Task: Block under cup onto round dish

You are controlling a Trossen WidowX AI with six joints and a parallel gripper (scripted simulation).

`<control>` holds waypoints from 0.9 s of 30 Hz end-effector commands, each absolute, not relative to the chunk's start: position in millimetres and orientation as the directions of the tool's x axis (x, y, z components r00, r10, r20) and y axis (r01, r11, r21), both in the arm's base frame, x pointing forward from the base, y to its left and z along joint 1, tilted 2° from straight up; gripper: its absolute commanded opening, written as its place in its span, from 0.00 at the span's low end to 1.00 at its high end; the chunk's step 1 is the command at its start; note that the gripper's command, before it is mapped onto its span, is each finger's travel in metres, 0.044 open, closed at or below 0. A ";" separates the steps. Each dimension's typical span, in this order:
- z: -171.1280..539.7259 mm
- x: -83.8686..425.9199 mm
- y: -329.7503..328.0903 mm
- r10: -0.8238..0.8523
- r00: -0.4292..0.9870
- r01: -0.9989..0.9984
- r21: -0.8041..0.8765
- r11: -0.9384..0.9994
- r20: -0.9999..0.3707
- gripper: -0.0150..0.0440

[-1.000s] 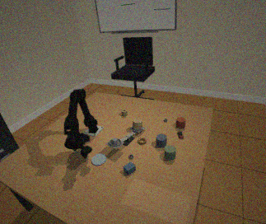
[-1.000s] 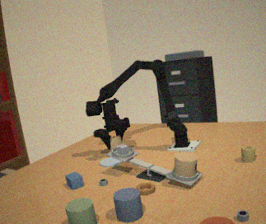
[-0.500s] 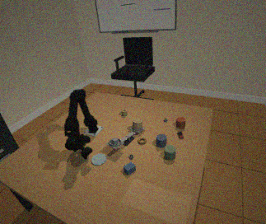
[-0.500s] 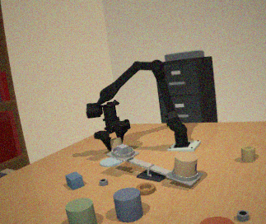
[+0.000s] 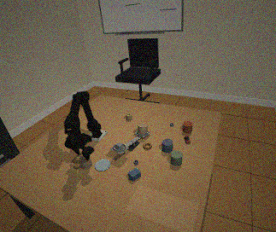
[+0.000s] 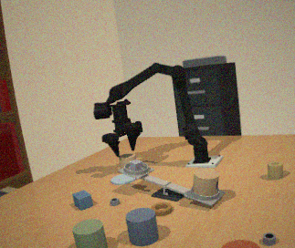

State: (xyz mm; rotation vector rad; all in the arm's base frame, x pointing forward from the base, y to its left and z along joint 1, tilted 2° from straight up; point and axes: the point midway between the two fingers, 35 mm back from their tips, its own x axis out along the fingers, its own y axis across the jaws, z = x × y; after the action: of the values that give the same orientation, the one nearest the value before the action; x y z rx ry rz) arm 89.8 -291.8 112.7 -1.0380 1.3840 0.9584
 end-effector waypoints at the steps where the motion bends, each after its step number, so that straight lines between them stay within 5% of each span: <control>1: 120.0 89.9 -289.5 -0.059 -0.011 -0.958 -0.006 0.286 -0.998 1.00; 8: 133.0 141.0 -279.6 -0.093 0.008 -0.942 -0.039 0.334 -0.996 0.69; 20: 161.6 264.6 -172.7 -0.052 0.007 -0.903 -0.028 0.430 -0.999 0.69; 27: 165.5 276.3 -153.5 -0.048 0.004 -0.897 -0.025 0.442 -0.999 0.69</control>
State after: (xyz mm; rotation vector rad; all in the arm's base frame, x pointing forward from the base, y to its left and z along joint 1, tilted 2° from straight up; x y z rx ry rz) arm 272.0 -160.6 162.7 -0.9249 1.4020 0.8527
